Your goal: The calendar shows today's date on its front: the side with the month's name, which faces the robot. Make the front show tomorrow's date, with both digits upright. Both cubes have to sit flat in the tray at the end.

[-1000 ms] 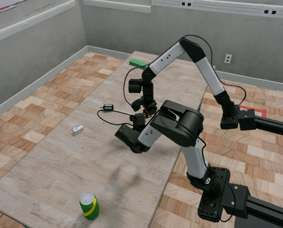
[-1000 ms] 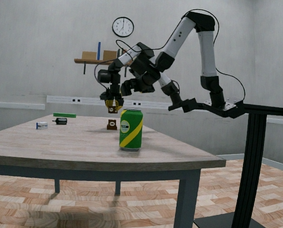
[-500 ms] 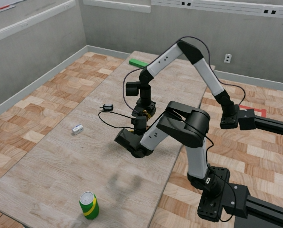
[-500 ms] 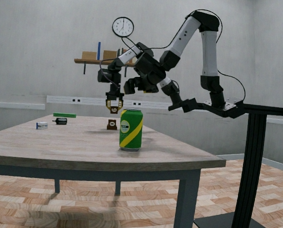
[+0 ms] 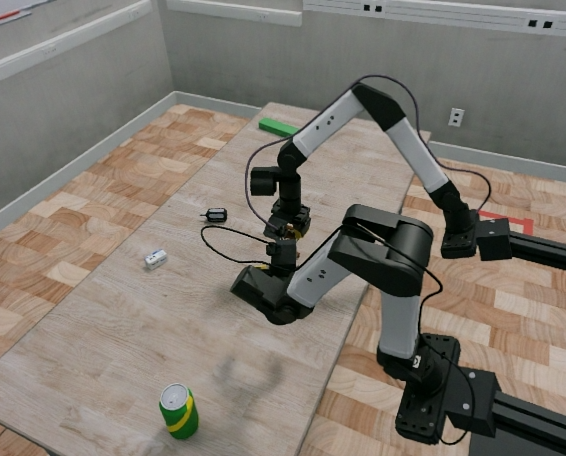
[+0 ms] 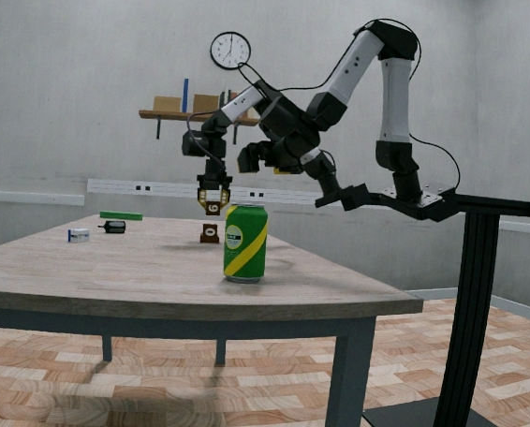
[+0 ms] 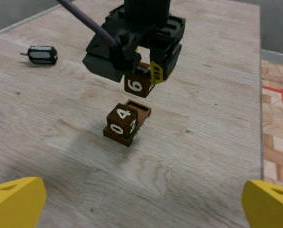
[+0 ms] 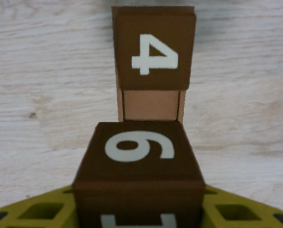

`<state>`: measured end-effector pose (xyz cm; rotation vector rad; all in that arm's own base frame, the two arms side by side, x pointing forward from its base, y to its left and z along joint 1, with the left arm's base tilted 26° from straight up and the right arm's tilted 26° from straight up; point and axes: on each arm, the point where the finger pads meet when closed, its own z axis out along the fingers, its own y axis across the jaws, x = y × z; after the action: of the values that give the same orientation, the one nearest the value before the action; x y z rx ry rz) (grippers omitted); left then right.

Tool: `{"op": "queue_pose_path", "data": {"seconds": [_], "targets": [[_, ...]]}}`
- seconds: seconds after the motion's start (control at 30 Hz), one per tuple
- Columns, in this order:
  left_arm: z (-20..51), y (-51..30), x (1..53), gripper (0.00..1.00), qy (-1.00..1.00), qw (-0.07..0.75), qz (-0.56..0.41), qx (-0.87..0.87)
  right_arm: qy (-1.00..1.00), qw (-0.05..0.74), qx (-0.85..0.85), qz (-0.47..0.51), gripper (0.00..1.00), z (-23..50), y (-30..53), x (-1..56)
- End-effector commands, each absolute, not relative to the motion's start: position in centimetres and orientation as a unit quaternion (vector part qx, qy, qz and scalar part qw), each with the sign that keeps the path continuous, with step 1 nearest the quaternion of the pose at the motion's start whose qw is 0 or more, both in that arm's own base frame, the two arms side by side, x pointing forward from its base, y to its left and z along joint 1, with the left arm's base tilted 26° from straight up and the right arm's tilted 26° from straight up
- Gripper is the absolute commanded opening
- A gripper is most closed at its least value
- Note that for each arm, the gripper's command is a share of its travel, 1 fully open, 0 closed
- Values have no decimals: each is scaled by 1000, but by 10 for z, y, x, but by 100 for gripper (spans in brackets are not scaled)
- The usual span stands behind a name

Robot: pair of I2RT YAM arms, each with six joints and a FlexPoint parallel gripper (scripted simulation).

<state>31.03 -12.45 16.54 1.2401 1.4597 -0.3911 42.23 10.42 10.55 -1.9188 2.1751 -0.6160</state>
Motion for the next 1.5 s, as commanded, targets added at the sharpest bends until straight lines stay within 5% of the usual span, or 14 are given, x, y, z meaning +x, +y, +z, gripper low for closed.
{"op": "queue_pose_path", "data": {"seconds": [0.0, 1.47], "targets": [[176, -122, 306, 100, 604, 573, -157, 530, 728, 90, -648, -204, 30, 91, 103, 431], [175, -113, 299, 100, 606, 577, -150, 527, 731, 123, -630, -231, 30, 88, 102, 461]]}}
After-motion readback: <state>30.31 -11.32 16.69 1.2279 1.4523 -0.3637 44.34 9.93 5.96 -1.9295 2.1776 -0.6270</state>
